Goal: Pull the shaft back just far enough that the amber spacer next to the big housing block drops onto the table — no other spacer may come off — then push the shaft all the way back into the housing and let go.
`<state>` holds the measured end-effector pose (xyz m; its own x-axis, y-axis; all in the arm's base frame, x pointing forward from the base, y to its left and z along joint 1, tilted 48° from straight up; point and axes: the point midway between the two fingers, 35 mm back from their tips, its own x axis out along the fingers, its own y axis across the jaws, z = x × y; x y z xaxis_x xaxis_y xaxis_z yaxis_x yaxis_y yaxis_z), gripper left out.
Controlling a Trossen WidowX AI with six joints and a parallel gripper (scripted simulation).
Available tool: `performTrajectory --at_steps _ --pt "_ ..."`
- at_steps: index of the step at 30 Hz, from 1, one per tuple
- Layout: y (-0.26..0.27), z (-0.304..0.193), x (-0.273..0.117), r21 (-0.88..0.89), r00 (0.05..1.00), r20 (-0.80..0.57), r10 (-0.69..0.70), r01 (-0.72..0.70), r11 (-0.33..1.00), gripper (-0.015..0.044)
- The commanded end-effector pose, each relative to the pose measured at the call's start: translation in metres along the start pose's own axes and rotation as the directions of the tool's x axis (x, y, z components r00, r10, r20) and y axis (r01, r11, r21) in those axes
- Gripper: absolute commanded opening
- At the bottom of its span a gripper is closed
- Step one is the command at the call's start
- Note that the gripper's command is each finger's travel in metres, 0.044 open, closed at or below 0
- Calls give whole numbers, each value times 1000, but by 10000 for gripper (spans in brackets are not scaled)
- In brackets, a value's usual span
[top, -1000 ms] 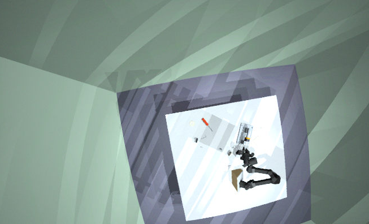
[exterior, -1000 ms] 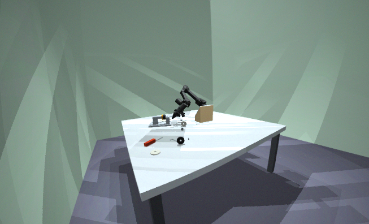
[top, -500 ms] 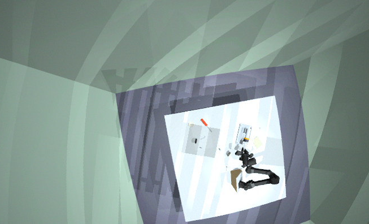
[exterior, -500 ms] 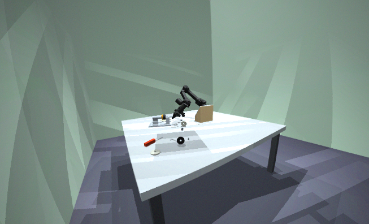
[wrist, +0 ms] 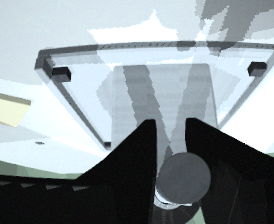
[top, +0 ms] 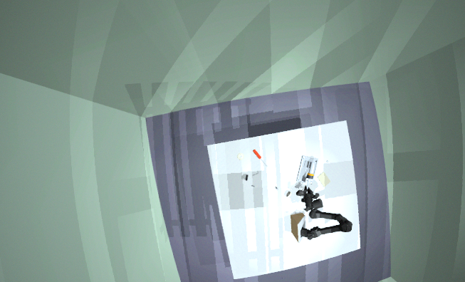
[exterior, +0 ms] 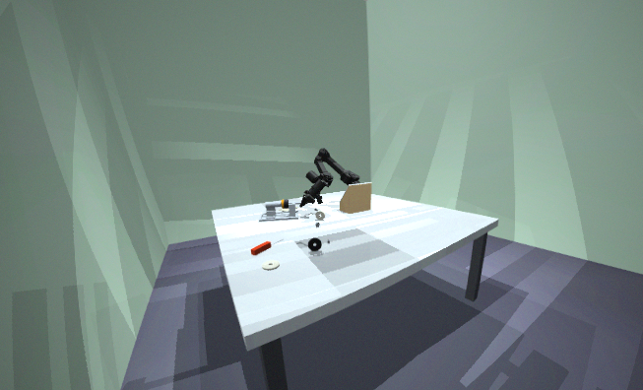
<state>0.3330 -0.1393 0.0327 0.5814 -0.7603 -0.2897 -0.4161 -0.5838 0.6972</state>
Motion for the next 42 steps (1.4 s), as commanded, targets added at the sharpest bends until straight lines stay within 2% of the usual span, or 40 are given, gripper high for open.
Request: performTrajectory --at_steps 1,42 --pt "-1 1 -2 2 1000 0 -3 3 1000 0" --pt "-1 4 -5 2 1000 0 -3 3 1000 0"
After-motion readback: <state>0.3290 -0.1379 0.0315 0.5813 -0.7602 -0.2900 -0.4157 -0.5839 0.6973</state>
